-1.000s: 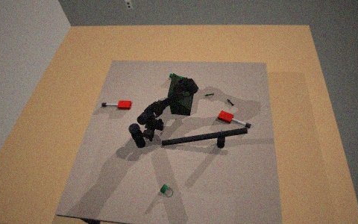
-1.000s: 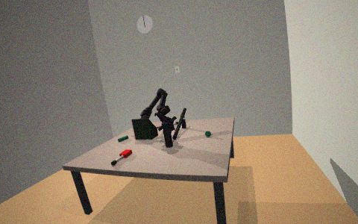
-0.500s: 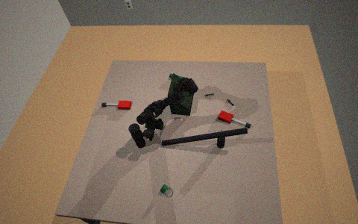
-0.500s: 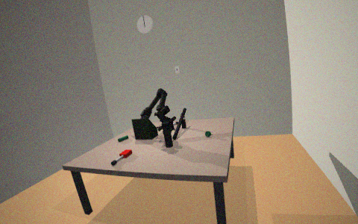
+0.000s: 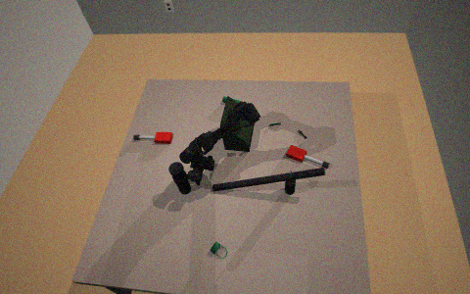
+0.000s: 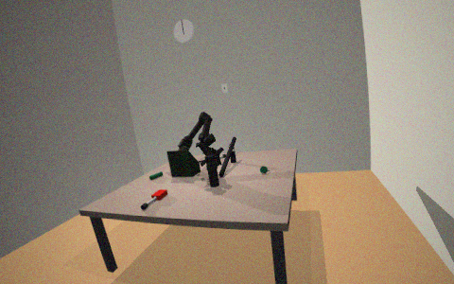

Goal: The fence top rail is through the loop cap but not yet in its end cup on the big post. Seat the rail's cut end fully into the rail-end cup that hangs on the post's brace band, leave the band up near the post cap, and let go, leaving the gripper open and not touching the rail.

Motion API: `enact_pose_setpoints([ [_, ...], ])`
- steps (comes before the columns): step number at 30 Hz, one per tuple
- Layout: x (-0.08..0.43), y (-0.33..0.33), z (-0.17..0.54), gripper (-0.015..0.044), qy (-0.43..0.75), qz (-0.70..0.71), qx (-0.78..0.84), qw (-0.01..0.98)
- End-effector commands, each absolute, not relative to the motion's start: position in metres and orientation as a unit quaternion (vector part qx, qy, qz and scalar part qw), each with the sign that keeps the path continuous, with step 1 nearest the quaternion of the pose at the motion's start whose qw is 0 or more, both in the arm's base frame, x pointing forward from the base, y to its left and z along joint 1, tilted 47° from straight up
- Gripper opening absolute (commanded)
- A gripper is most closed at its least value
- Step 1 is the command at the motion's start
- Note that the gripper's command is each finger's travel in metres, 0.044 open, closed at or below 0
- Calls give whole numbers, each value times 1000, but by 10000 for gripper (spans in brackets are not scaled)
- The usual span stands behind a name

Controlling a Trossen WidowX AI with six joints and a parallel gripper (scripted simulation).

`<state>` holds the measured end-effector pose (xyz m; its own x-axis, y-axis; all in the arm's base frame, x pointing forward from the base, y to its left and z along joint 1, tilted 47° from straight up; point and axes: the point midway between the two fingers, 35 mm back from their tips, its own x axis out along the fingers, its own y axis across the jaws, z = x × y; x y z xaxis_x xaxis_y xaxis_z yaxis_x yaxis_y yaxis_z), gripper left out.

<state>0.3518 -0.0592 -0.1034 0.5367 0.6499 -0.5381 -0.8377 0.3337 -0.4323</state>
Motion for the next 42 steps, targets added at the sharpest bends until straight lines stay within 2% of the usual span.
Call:
enact_pose_setpoints([
  [1,352,-59,-103,0,135,462,-346,805],
  [18,351,-60,-85,440,136,462,-347,805],
  [34,349,-62,-49,440,140,458,-341,809],
  [42,339,-61,21,440,306,375,-14,875],
])
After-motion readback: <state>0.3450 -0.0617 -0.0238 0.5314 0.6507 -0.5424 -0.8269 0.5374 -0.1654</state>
